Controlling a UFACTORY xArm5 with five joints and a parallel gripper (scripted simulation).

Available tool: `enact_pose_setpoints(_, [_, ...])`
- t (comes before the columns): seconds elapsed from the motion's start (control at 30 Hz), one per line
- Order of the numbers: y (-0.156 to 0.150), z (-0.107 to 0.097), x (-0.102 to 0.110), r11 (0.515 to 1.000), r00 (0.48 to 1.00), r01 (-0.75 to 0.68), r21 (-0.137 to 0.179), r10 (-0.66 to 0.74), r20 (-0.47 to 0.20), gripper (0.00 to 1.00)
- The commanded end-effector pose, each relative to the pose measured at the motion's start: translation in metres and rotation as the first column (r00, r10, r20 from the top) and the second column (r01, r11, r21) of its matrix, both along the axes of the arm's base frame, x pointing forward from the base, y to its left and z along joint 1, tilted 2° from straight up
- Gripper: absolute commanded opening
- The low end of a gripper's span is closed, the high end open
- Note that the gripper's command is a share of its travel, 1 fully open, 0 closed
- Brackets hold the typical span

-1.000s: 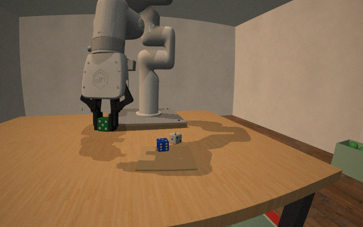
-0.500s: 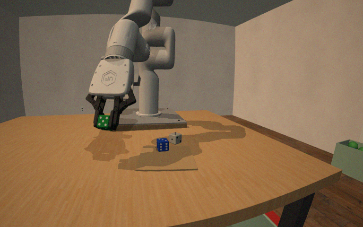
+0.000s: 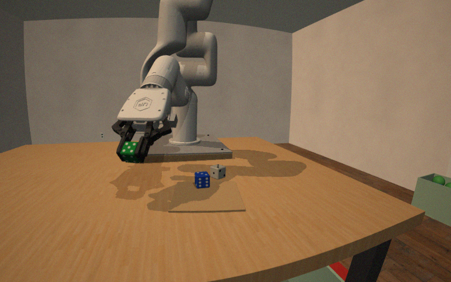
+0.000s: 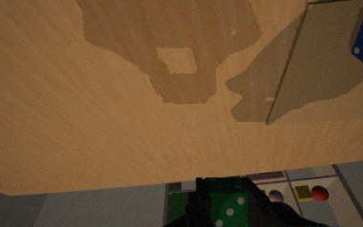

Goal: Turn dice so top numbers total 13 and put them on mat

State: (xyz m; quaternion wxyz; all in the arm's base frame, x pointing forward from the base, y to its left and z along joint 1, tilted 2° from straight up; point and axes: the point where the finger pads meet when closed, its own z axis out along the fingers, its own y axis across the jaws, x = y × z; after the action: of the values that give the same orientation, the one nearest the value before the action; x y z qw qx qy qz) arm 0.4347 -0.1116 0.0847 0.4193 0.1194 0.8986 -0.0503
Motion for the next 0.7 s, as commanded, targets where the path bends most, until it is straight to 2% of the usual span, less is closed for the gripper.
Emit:
enact_pose_setpoints(0.0, [-0.0008, -0.0013, 0.0033, 0.999, 0.988, 0.005, -0.036, 0.001, 0.155, 0.27])
enact_pose_setpoints(0.07, [-0.0008, -0.0013, 0.0033, 0.999, 0.988, 0.005, -0.036, 0.001, 0.155, 0.27])
enact_pose_setpoints(0.27, [-0.0004, -0.0016, 0.0018, 0.999, 0.976, 0.009, -0.05, 0.003, 0.217, 0.27])
enact_pose_setpoints(0.67, [-0.0003, -0.0038, 0.0017, 0.999, 0.975, 0.009, -0.052, 0.003, 0.223, 0.27])
